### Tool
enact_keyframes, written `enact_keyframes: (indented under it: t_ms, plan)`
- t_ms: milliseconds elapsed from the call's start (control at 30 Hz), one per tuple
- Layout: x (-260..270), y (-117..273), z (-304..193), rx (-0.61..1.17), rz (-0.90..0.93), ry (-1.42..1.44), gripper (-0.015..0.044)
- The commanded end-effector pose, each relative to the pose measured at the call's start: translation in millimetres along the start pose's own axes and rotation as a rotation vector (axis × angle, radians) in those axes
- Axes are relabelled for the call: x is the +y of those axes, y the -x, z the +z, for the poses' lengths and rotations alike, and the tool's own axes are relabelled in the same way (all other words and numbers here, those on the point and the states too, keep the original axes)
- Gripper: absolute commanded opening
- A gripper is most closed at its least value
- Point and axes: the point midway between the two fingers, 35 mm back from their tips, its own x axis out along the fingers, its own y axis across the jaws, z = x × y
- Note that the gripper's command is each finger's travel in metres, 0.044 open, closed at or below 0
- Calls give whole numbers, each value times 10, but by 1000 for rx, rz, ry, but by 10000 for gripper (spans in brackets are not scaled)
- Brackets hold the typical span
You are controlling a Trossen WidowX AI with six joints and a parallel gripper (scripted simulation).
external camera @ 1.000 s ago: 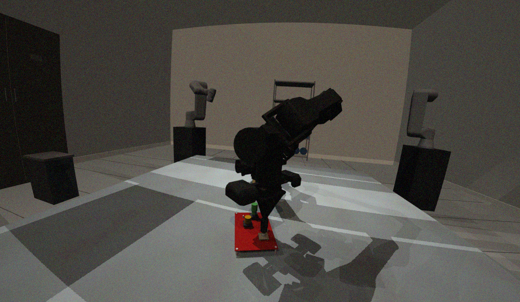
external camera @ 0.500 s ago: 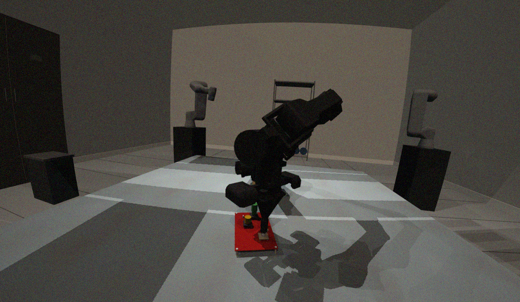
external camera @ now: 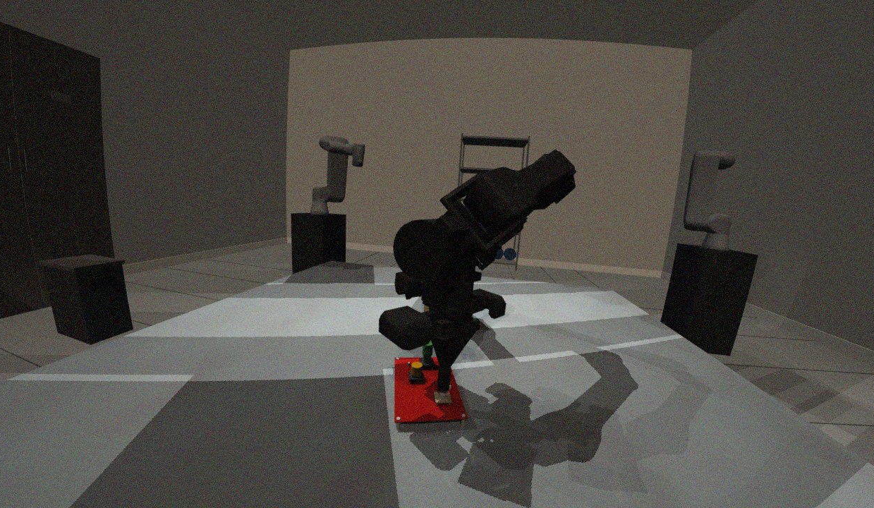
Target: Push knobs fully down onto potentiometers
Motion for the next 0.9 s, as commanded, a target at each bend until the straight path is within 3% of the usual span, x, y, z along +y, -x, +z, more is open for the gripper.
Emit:
enact_keyframes:
  t_ms: [0,867]
  plan:
    - [-4,1,-4,3,-3,-5,0]
    - [-5,-62,-5,3,-3,-4,0]
